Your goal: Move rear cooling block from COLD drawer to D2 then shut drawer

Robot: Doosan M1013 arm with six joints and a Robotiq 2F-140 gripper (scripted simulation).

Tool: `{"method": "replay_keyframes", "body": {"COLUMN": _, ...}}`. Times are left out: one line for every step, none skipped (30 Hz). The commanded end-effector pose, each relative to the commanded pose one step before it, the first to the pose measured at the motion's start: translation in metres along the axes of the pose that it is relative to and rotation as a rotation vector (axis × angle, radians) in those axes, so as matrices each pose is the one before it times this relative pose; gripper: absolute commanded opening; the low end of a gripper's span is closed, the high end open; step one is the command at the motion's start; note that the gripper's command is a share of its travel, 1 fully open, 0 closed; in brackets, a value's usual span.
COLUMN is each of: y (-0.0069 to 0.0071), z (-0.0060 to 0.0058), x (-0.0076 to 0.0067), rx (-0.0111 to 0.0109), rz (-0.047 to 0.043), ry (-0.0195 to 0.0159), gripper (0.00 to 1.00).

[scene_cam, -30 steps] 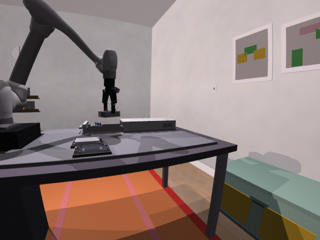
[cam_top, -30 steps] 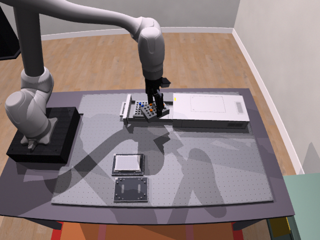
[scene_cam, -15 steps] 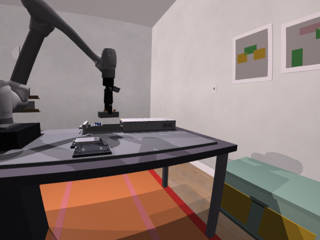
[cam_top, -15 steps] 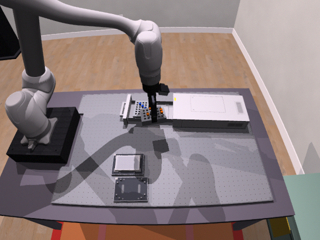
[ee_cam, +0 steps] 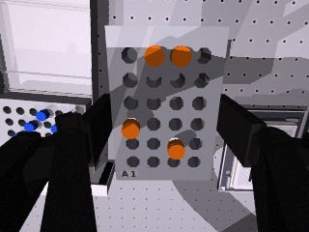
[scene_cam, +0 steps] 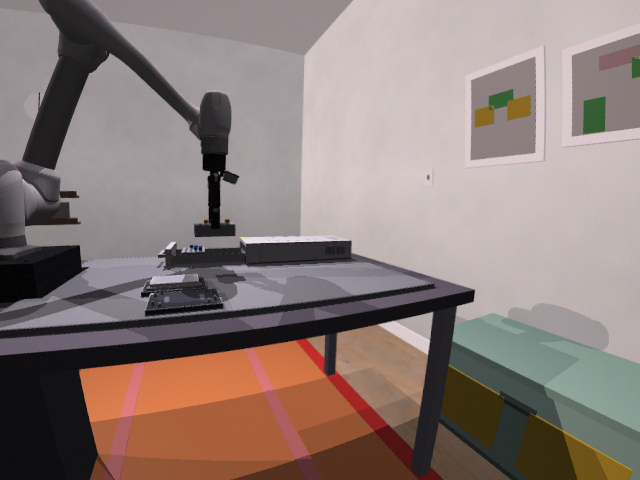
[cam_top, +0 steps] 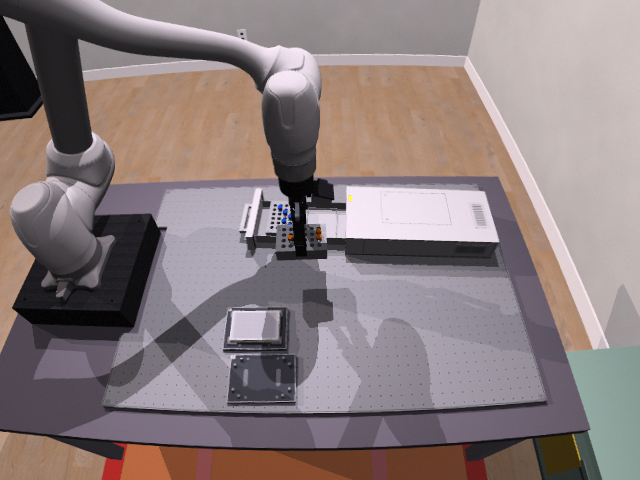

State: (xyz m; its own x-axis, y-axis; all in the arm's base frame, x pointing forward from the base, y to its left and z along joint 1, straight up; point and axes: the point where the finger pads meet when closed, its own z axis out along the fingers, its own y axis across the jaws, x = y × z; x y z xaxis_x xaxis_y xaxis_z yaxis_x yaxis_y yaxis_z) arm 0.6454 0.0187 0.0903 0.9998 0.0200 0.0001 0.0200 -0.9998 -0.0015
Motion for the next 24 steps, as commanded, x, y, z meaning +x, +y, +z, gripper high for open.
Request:
{"method": "replay_keyframes", "body": {"y": 0.00810, "z": -0.00075, "x": -0.00229, "rx": 0.00040, "rz": 0.00006, "ry": 0.00132, "gripper": 0.10}}
{"method": "replay_keyframes", "body": {"y": 0.00253, "z": 0.00000, "x": -0.00085, "rx": 0.00000, "rz": 0.00000, "ry": 0.00000, "gripper": 0.10}}
{"method": "replay_keyframes", "body": {"y": 0.00253, "z": 0.00000, "x": -0.00085, "rx": 0.00000, "rz": 0.00000, "ry": 0.00000, "gripper": 0.10}}
{"method": "replay_keyframes", "body": {"y": 0.00253, "z": 0.00000, "x": -0.00085, "rx": 0.00000, "rz": 0.00000, "ry": 0.00000, "gripper": 0.10}}
{"method": "replay_keyframes", "body": {"y": 0.00253, "z": 0.00000, "x": -0.00085, "rx": 0.00000, "rz": 0.00000, "ry": 0.00000, "gripper": 0.10}}
{"method": "replay_keyframes", "body": {"y": 0.00253, "z": 0.00000, "x": -0.00085, "rx": 0.00000, "rz": 0.00000, "ry": 0.00000, "gripper": 0.10}}
{"method": "replay_keyframes", "body": {"y": 0.00253, "z": 0.00000, "x": -0.00085, "rx": 0.00000, "rz": 0.00000, "ry": 0.00000, "gripper": 0.10}}
{"method": "replay_keyframes", "body": {"y": 0.00253, "z": 0.00000, "x": -0.00085, "rx": 0.00000, "rz": 0.00000, "ry": 0.00000, "gripper": 0.10}}
{"method": "replay_keyframes", "body": {"y": 0.00253, "z": 0.00000, "x": -0.00085, "rx": 0.00000, "rz": 0.00000, "ry": 0.00000, "gripper": 0.10}}
{"method": "replay_keyframes", "body": {"y": 0.00000, "z": 0.00000, "x": 0.00000, "rx": 0.00000, "rz": 0.00000, "ry": 0.00000, "gripper": 0.10}}
{"method": "replay_keyframes", "body": {"y": 0.00000, "z": 0.00000, "x": 0.00000, "rx": 0.00000, "rz": 0.00000, "ry": 0.00000, "gripper": 0.10}}
{"method": "replay_keyframes", "body": {"y": 0.00247, "z": 0.00000, "x": -0.00084, "rx": -0.00003, "rz": 0.00002, "ry": -0.00001, "gripper": 0.10}}
{"method": "replay_keyframes", "body": {"y": 0.00250, "z": 0.00000, "x": -0.00085, "rx": -0.00001, "rz": 0.00001, "ry": 0.00000, "gripper": 0.10}}
{"method": "replay_keyframes", "body": {"y": 0.00262, "z": 0.00000, "x": -0.00086, "rx": 0.00004, "rz": -0.00002, "ry": 0.00001, "gripper": 0.10}}
{"method": "replay_keyframes", "body": {"y": 0.00253, "z": 0.00000, "x": -0.00085, "rx": 0.00000, "rz": 0.00000, "ry": 0.00000, "gripper": 0.10}}
{"method": "replay_keyframes", "body": {"y": 0.00253, "z": 0.00000, "x": -0.00085, "rx": 0.00000, "rz": 0.00000, "ry": 0.00000, "gripper": 0.10}}
{"method": "replay_keyframes", "body": {"y": 0.00253, "z": 0.00000, "x": -0.00085, "rx": 0.00000, "rz": 0.00000, "ry": 0.00000, "gripper": 0.10}}
{"method": "replay_keyframes", "body": {"y": 0.00253, "z": 0.00000, "x": -0.00085, "rx": 0.00000, "rz": 0.00000, "ry": 0.00000, "gripper": 0.10}}
{"method": "replay_keyframes", "body": {"y": 0.00253, "z": 0.00000, "x": -0.00085, "rx": 0.00000, "rz": 0.00000, "ry": 0.00000, "gripper": 0.10}}
{"method": "replay_keyframes", "body": {"y": 0.00253, "z": 0.00000, "x": -0.00085, "rx": 0.00000, "rz": 0.00000, "ry": 0.00000, "gripper": 0.10}}
{"method": "replay_keyframes", "body": {"y": 0.00253, "z": 0.00000, "x": -0.00085, "rx": 0.00000, "rz": 0.00000, "ry": 0.00000, "gripper": 0.10}}
{"method": "replay_keyframes", "body": {"y": 0.00253, "z": 0.00000, "x": -0.00085, "rx": 0.00000, "rz": 0.00000, "ry": 0.00000, "gripper": 0.10}}
{"method": "replay_keyframes", "body": {"y": 0.00253, "z": 0.00000, "x": -0.00085, "rx": 0.00000, "rz": 0.00000, "ry": 0.00000, "gripper": 0.10}}
{"method": "replay_keyframes", "body": {"y": 0.00253, "z": 0.00000, "x": -0.00085, "rx": 0.00000, "rz": 0.00000, "ry": 0.00000, "gripper": 0.10}}
